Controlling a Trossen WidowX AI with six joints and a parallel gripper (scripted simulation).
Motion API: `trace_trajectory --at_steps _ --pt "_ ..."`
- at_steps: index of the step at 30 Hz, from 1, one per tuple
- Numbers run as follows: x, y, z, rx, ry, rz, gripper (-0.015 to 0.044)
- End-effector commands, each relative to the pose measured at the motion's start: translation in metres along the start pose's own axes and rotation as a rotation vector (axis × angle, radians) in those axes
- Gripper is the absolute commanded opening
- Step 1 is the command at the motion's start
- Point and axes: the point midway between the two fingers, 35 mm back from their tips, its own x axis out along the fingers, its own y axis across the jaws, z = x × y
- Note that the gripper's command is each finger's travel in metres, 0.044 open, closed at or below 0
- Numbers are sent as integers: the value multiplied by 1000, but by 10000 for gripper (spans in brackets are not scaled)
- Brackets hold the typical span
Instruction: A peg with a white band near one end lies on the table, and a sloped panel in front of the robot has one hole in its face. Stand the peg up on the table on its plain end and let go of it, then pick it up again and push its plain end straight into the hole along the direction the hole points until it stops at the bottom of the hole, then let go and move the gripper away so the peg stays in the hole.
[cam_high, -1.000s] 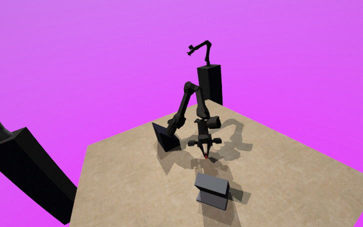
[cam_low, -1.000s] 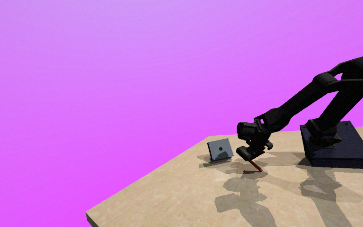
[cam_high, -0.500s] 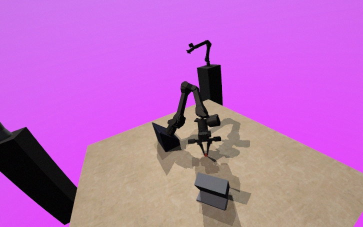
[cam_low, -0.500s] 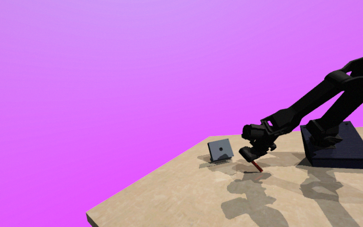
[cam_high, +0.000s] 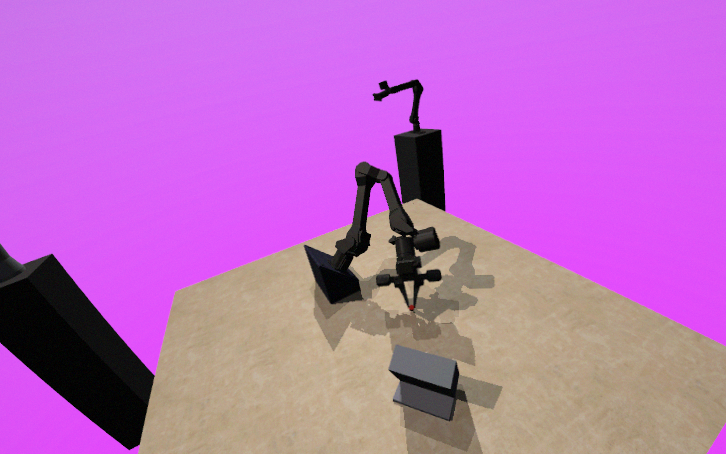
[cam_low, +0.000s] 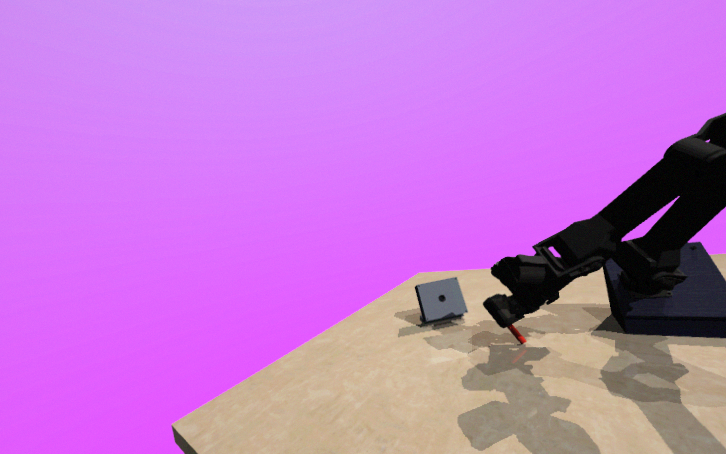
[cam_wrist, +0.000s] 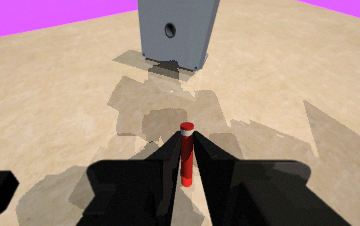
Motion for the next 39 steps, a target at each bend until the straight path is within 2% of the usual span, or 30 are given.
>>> trace_trajectory --at_steps 1,39 --pt "-3 1 0 8 -43 6 49" --pt "-23 0 -17 14 -370 4 49"
